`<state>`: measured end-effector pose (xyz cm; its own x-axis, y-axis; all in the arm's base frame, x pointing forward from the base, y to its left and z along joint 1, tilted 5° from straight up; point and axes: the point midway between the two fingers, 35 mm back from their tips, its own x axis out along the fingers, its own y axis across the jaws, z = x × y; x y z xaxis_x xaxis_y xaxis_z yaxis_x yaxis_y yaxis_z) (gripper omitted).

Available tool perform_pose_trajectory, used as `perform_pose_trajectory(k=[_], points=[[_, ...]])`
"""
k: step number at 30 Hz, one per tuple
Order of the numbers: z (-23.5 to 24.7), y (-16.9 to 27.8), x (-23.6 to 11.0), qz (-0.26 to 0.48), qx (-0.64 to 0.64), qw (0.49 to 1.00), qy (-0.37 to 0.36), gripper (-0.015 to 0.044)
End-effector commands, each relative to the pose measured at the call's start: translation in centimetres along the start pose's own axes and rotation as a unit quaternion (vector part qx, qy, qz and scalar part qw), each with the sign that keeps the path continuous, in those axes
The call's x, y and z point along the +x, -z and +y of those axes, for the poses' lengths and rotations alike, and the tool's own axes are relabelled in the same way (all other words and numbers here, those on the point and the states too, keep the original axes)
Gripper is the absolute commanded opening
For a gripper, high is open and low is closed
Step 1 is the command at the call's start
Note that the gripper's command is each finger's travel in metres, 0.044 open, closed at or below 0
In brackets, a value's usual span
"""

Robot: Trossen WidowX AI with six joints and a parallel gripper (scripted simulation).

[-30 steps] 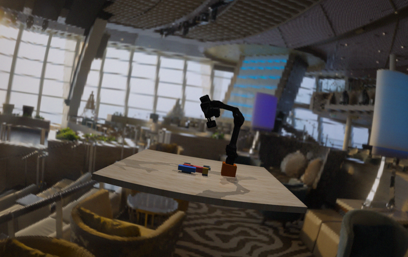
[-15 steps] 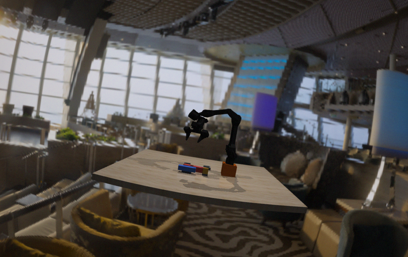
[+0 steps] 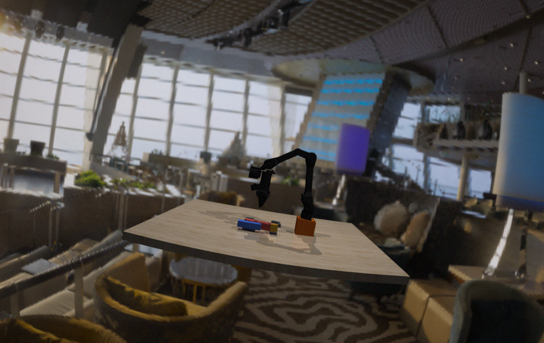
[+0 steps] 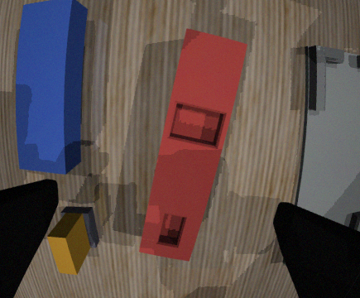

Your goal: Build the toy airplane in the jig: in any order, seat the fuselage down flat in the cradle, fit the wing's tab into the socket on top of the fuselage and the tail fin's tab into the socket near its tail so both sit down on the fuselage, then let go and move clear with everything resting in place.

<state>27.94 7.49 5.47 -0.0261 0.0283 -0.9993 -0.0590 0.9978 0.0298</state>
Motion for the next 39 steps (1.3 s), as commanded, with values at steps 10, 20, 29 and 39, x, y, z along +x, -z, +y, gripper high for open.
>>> perform_pose_trajectory(k=[10, 20, 29, 39], points=[[-1.3, 0.8, 5.8, 0.015, 0.050, 0.998, 0.022, 0.0440], [-1.4, 0.9, 7.5, 0.015, 0.050, 0.998, 0.022, 0.0440], [-1.4, 0.8, 8.6, 0.015, 0.050, 0.998, 0.022, 0.0440], [-1.5, 0.9, 10.2, 0.015, 0.049, 0.998, 0.022, 0.0440]])
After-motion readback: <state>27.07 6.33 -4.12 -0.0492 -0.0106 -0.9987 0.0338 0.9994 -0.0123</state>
